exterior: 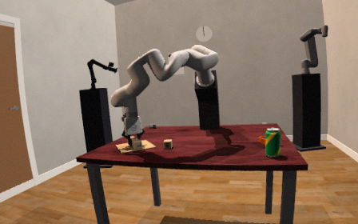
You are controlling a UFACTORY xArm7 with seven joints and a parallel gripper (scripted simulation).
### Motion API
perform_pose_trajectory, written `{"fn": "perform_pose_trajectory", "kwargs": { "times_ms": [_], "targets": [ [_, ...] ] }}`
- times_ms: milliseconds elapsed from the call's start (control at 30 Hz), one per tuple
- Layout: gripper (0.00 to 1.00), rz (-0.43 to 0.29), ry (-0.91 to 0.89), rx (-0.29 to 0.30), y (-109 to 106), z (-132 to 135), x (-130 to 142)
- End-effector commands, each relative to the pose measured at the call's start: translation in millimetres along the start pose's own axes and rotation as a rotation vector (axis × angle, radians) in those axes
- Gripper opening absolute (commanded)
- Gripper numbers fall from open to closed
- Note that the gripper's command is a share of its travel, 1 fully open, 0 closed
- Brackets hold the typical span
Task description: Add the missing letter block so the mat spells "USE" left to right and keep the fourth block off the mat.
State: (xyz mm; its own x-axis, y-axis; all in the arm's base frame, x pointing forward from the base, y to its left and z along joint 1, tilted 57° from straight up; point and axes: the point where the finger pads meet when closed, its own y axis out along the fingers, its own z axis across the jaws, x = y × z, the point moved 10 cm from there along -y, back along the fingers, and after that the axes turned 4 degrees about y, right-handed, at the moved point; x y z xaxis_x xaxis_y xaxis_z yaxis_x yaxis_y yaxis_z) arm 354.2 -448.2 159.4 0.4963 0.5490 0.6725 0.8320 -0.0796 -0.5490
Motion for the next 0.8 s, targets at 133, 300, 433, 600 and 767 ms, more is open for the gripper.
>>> {"fn": "perform_pose_trajectory", "kwargs": {
  "times_ms": [133, 300, 433, 600, 767],
  "targets": [
    [0.41, 0.002, 0.000, -0.003, -0.3, -1.2, -0.8],
    [0.41, 0.002, 0.000, -0.003, 0.6, -1.2, -0.8],
    [0.41, 0.002, 0.000, -0.003, 1.0, -1.2, -0.8],
    [0.41, 0.002, 0.000, -0.003, 1.2, -1.2, -0.8],
    [0.41, 0.002, 0.000, -0.003, 1.2, -1.2, -0.8]
  ]
}}
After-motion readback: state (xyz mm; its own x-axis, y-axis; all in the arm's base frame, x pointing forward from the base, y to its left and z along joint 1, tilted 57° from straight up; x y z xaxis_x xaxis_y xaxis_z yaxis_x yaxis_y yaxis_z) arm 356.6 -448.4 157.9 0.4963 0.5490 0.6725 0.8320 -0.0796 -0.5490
